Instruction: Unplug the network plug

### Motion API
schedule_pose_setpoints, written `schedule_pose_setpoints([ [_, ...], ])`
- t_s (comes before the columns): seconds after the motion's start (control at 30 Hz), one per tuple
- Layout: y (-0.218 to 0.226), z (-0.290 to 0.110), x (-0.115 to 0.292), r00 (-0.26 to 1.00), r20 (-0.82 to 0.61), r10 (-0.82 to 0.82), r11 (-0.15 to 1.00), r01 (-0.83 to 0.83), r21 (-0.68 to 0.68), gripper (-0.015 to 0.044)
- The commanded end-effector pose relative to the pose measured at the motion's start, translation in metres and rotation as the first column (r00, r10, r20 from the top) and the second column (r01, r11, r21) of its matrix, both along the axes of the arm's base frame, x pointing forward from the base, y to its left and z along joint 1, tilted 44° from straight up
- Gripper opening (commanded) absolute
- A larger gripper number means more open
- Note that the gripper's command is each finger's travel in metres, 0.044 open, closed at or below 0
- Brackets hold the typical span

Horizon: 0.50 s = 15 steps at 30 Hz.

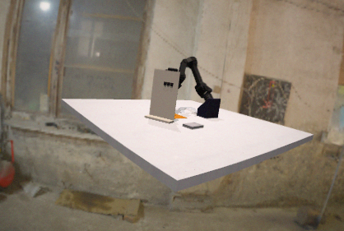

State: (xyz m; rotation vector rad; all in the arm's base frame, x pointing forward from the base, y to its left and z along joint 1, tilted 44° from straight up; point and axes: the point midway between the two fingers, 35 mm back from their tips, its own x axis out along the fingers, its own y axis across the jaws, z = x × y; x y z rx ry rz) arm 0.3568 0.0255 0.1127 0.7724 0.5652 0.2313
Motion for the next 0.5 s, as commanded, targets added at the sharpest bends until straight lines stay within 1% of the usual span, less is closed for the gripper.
schedule_pose_setpoints([
  [0.0, 0.0003, -0.0033, 0.0056, 1.0, -0.007, -0.008, 1.0, 0.008, 0.003, 0.0156],
  [0.33, 0.0032, -0.0068, 0.0148, 1.0, -0.006, -0.008, 1.0, 0.008, 0.004, 0.0156],
  [0.43, 0.0032, -0.0068, 0.0148, 1.0, -0.006, -0.008, 1.0, 0.008, 0.004, 0.0077],
  [0.47, 0.0032, -0.0068, 0.0148, 1.0, -0.006, -0.008, 1.0, 0.008, 0.004, 0.0071],
])
